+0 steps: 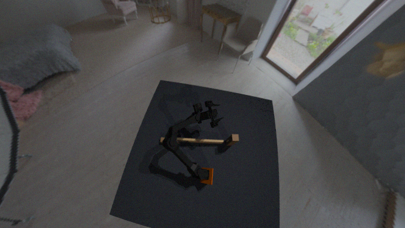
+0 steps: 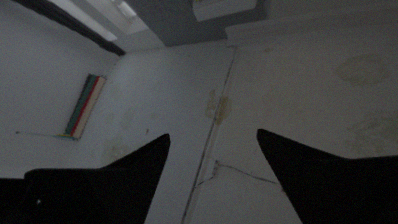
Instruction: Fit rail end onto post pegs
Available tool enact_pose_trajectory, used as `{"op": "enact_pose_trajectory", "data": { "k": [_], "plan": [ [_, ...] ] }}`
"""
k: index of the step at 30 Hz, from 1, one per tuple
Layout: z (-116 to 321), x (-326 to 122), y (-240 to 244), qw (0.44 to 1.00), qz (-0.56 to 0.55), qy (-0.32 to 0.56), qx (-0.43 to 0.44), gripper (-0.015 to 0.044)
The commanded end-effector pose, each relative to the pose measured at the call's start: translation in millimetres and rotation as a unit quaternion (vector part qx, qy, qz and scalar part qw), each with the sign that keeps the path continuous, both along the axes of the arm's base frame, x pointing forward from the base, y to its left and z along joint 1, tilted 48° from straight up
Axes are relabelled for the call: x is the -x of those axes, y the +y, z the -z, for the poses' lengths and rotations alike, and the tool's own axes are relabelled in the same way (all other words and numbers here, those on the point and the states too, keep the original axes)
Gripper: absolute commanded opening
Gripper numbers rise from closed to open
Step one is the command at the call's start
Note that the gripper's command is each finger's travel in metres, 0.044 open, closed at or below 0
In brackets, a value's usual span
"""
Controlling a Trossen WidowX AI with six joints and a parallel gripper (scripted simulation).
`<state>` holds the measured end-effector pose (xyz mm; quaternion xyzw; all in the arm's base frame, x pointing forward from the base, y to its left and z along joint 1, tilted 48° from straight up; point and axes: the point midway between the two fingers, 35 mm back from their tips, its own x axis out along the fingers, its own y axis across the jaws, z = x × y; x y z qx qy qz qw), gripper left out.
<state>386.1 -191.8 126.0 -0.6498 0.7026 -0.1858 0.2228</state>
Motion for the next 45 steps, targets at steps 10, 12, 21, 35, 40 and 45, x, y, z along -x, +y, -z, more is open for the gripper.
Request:
{"op": "enact_pose_trajectory", "data": {
  "k": [10, 12, 21, 35, 40, 45],
  "plan": [
    [106, 29, 2, 0.914, -0.129, 0.174, -0.343, 0.044],
    [128, 44, 16, 0.862, -0.161, 0.209, -0.432, 0.044],
    [150, 111, 116, 0.541, -0.283, 0.189, -0.769, 0.044],
    [115, 126, 155, 0.37, -0.319, 0.058, -0.87, 0.044],
    [116, 126, 155, 0.37, -0.319, 0.058, -0.87, 0.044],
    [122, 125, 161, 0.371, -0.319, 0.058, -0.87, 0.044]
  ]
}}
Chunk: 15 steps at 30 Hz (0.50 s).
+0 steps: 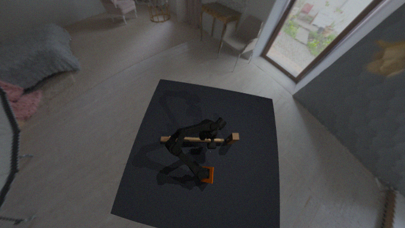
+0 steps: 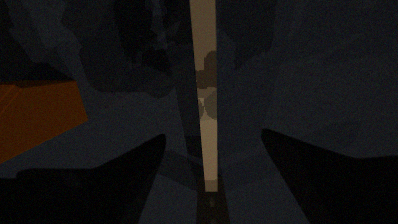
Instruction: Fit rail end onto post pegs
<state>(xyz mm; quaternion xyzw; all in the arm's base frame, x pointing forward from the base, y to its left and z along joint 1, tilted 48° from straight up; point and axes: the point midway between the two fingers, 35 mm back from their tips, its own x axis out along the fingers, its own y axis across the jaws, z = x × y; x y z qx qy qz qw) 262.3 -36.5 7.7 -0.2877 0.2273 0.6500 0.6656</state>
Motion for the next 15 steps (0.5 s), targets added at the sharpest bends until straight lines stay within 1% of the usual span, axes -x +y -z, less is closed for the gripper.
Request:
{"op": "enact_pose_trajectory", "data": {
  "k": [1, 15],
  "plan": [
    [4, 1, 6, 1.0, 0.001, 0.004, -0.004, 0.044],
    [20, -1, 23, 1.0, 0.0, 0.005, -0.003, 0.044]
  ]
}}
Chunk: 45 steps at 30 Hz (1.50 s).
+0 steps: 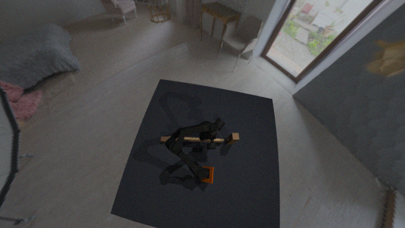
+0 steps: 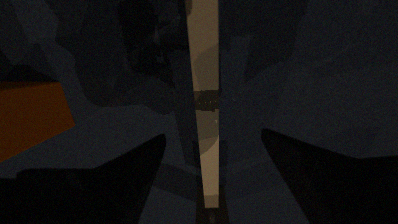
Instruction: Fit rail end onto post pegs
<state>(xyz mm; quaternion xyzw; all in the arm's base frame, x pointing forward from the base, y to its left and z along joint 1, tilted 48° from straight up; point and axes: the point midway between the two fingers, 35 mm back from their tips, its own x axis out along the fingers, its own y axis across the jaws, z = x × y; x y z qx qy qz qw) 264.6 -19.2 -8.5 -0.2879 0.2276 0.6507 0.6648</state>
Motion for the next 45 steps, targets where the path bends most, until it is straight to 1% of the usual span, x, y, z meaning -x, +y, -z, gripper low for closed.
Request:
{"op": "enact_pose_trajectory", "data": {
  "k": [1, 25, 39, 45],
  "plan": [
    [5, 2, 7, 1.0, 0.001, 0.005, -0.003, 0.044],
    [28, 2, 34, 1.0, 0.001, 0.004, -0.006, 0.044],
    [28, 2, 34, 1.0, 0.001, 0.004, -0.006, 0.0072],
    [28, 2, 34, 1.0, 0.001, 0.004, -0.006, 0.0033]
  ]
}}
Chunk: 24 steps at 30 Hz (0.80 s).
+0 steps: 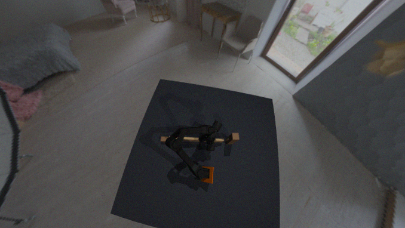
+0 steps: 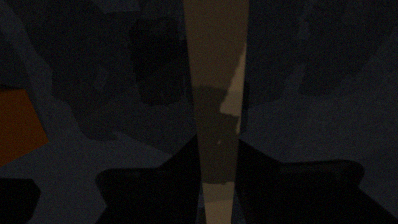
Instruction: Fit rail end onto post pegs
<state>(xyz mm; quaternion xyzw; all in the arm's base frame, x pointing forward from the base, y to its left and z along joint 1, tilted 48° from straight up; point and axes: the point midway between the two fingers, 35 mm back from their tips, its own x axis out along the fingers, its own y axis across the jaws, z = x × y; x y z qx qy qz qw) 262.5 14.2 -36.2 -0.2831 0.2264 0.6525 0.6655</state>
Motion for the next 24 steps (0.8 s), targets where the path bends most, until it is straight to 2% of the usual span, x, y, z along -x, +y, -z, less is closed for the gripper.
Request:
{"op": "enact_pose_trajectory", "data": {
  "k": [1, 2, 24],
  "plan": [
    [0.0, 0.0, 0.6, 1.0, 0.001, 0.001, -0.002, 0.0026],
    [0.0, 0.0, 0.6, 1.0, 0.001, 0.001, -0.002, 0.0],
    [-3.4, -0.3, -4.0, 1.0, 0.001, 0.001, -0.002, 0.0]
  ]
}}
